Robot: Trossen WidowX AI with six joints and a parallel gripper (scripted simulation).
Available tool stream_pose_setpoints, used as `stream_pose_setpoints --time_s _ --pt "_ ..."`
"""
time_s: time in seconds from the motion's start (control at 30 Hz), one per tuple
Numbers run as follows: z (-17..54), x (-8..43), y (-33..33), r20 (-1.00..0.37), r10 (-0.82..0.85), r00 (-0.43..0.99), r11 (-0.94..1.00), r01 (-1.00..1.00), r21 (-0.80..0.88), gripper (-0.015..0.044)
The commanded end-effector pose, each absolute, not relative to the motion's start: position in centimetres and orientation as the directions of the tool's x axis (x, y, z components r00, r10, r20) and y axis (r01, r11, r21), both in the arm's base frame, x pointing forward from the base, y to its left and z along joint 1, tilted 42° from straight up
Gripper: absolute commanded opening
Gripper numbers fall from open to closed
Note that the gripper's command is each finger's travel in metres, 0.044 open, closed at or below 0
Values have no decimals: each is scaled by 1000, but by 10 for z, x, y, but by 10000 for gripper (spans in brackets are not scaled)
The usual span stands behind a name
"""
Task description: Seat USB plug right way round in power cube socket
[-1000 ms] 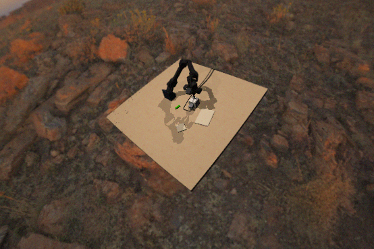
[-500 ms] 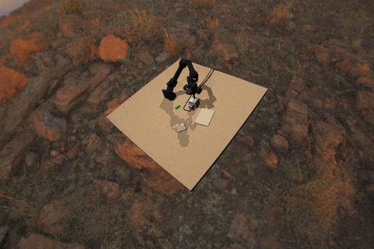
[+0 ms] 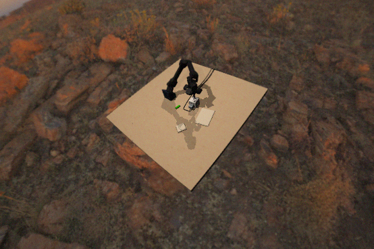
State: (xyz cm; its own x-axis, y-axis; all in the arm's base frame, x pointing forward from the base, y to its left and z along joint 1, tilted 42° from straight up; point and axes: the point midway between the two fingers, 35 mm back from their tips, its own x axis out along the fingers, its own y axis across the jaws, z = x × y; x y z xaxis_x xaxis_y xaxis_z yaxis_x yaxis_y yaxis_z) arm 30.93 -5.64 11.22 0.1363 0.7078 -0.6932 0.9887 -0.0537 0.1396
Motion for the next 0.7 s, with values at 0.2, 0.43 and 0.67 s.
stream_pose_setpoints --time_s 0.2,0.43,0.67 --pt "111 309 -55 -688 713 136 -52 989 140 0" --pt "111 309 -54 -688 713 136 -52 989 140 0" --pt "110 310 -54 -688 713 136 -52 989 140 0"
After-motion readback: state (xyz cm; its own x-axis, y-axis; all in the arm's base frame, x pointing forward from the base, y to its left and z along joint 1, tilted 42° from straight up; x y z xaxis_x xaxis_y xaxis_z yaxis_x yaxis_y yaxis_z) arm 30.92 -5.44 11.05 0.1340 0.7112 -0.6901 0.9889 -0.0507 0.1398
